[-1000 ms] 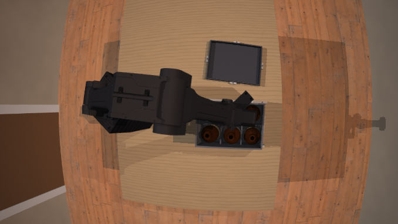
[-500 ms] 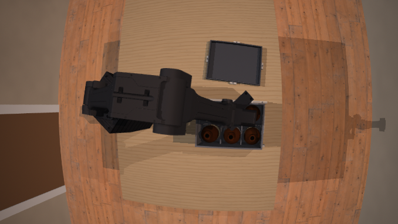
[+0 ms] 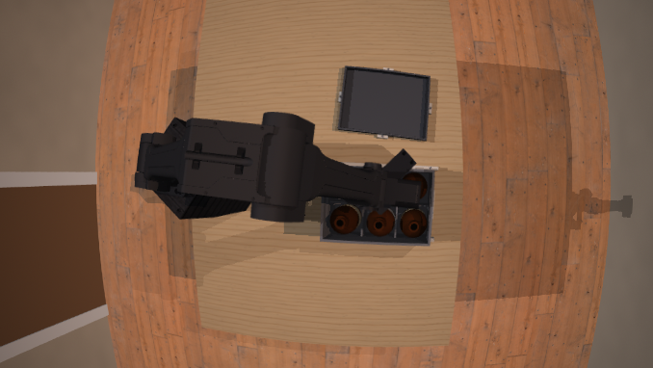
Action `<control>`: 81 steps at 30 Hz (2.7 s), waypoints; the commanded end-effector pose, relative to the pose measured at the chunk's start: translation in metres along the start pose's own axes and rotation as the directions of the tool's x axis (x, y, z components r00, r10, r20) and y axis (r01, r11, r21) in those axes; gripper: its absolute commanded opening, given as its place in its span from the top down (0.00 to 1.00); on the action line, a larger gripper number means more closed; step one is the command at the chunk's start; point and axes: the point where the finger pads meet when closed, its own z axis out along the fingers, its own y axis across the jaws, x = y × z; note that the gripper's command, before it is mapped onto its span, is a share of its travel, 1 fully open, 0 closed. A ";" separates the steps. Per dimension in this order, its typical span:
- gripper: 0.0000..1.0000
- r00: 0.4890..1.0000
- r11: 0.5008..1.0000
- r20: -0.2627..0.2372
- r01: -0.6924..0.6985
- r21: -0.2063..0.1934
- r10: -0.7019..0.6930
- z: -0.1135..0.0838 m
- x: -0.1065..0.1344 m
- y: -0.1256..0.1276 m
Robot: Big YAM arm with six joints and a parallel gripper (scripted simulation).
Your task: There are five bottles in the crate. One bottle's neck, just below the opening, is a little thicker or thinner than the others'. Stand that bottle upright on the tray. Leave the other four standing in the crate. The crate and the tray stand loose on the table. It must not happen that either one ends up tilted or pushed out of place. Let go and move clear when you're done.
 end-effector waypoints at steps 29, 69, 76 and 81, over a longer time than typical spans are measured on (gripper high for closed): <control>0.39 1.000 1.000 0.023 0.006 0.028 -0.007 -0.001 -0.017 -0.007; 0.39 1.000 1.000 0.010 0.017 0.013 -0.018 -0.029 -0.010 0.000; 0.39 1.000 1.000 0.010 0.017 0.014 -0.017 -0.045 -0.007 -0.002; 0.39 1.000 1.000 0.010 0.005 0.015 -0.005 -0.063 -0.003 -0.005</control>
